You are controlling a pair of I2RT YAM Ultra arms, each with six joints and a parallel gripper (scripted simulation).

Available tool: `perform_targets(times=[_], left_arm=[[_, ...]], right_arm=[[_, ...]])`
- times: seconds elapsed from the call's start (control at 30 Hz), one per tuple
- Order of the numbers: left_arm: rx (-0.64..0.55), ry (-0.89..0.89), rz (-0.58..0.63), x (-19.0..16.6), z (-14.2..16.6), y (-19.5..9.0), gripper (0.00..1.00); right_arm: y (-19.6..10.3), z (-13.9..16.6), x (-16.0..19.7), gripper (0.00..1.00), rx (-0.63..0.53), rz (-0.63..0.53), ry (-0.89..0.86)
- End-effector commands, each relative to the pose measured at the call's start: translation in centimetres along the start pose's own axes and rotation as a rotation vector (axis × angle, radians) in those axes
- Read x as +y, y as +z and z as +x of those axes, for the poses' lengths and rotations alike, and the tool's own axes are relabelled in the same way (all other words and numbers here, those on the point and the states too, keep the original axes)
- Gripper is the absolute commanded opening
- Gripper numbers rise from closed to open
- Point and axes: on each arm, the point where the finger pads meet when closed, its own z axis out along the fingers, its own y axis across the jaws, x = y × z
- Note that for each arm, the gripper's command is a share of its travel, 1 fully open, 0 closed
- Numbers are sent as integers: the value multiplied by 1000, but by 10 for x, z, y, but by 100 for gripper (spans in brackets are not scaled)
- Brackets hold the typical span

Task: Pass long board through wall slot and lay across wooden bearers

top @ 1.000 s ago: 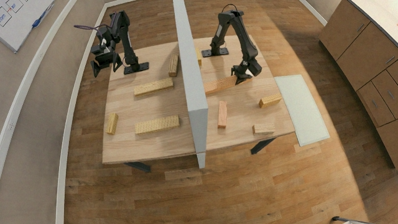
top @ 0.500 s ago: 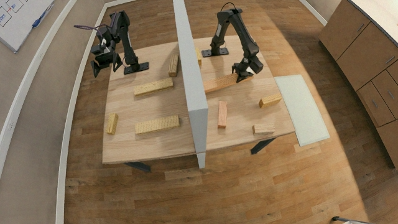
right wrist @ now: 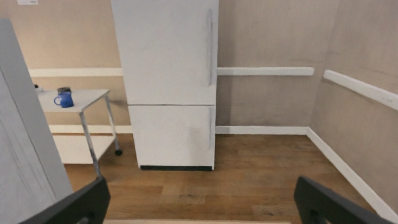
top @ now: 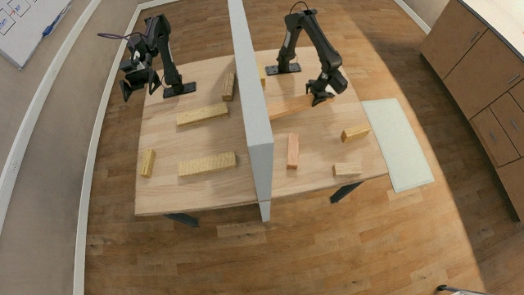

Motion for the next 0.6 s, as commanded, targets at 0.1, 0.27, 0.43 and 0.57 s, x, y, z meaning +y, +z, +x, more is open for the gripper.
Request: perform_targets(times=[0.1,0.27,0.43,0.57], left_arm=[[29,12,58,-10,17,-33,0],[25,48,76,-18,21,-36,0],[33,58,34,-22,22,-34,0],[43,113,-18,-35,33,-39,0]], right_arm=[[-9,-27,-3,100,-56,13,5],[-9,-27,-3,100,-56,13,5],[-9,-27,-3,100,-56,13,5],[-9,-27,-3,100,-56,13,5]])
